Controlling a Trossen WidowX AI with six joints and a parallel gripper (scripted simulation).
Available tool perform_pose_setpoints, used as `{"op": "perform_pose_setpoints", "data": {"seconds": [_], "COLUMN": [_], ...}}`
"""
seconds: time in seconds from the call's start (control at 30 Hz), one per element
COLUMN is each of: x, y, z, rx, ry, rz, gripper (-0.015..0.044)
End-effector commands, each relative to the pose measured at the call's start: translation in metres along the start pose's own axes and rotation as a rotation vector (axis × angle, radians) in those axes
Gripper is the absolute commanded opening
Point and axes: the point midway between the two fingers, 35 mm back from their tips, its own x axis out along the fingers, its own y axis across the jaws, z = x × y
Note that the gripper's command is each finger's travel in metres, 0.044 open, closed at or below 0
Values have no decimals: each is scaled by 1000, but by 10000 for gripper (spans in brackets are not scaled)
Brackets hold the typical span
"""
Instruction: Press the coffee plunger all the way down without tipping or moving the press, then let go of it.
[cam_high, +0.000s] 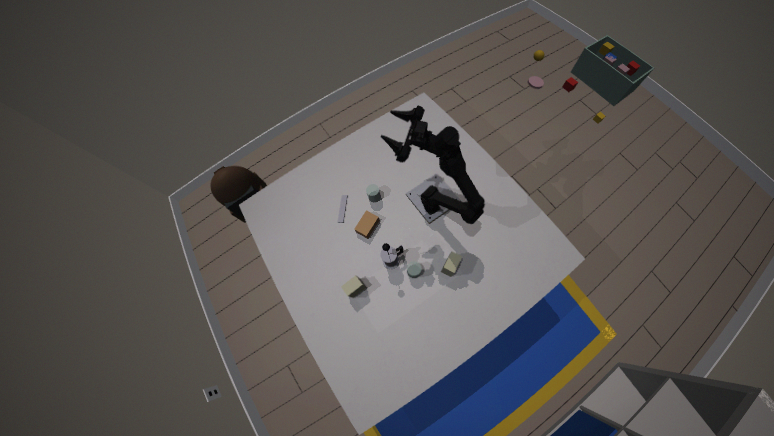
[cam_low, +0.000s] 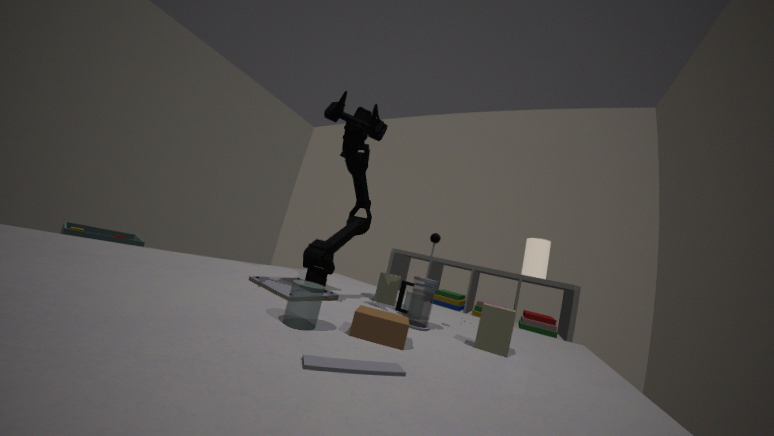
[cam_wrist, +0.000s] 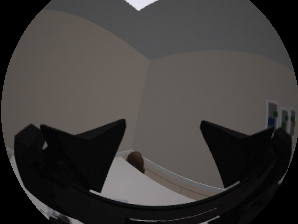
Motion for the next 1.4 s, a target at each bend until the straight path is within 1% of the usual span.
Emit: {"op": "perform_pose_setpoints", "data": {"seconds": [0.0, 0.27, 0.5, 0.77, 0.93, 1.1, 1.23, 1.37], "x": [18, 33, 21, -24, -68, -117, -125, -133], "y": [20, 77, 146, 220, 256, 281, 284, 289], "z": [-29, -66, -93, -109, -115, -118, -122, -144], "rx": [89, 229, 289, 241, 175, 78, 63, 63], "ry": [82, 229, 392, 537, 611, 658, 662, 662], "rz": [158, 424, 664, 941, 1108, 1264, 1284, 1284], "gripper": [440, 440, 440, 440, 440, 440, 440, 440]}}
